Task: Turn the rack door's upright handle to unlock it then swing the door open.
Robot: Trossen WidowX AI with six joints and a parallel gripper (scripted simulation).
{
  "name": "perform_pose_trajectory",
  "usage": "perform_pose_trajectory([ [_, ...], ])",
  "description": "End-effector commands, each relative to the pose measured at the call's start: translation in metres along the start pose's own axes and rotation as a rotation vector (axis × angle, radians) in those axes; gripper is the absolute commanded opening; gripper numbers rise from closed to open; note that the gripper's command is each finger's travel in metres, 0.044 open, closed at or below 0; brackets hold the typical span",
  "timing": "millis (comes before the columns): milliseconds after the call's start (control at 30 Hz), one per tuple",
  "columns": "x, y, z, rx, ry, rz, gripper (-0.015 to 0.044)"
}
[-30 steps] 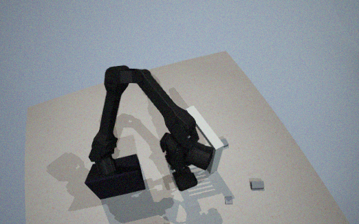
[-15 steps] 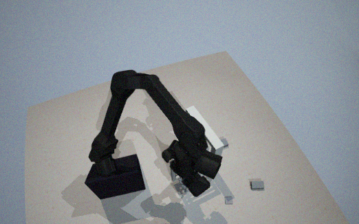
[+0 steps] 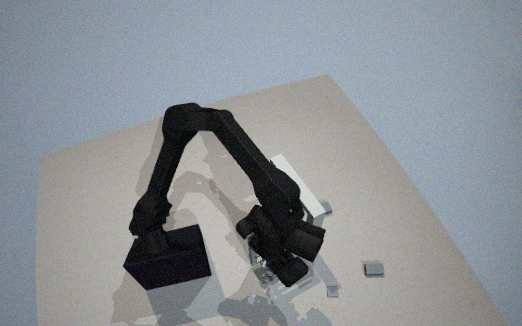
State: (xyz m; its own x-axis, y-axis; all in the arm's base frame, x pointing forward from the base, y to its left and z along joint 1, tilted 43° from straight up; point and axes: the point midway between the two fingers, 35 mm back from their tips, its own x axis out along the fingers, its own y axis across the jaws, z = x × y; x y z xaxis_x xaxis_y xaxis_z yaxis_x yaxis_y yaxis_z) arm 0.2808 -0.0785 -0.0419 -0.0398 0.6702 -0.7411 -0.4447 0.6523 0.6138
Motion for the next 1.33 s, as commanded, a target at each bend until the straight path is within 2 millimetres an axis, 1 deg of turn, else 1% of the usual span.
perform_pose_trajectory([
  [0, 0.0, 0.0, 0.0, -0.011, 0.001, 0.001, 0.0078],
  [267, 0.0, 0.0, 0.0, -0.011, 0.001, 0.001, 0.0288],
  [300, 0.0, 0.0, 0.0, -0.011, 0.001, 0.001, 0.0298],
  [400, -0.002, 0.0, 0.0, -0.01, 0.001, 0.001, 0.0298],
  [1300, -0.045, -0.002, 0.001, -0.01, 0.003, -0.001, 0.0298],
])
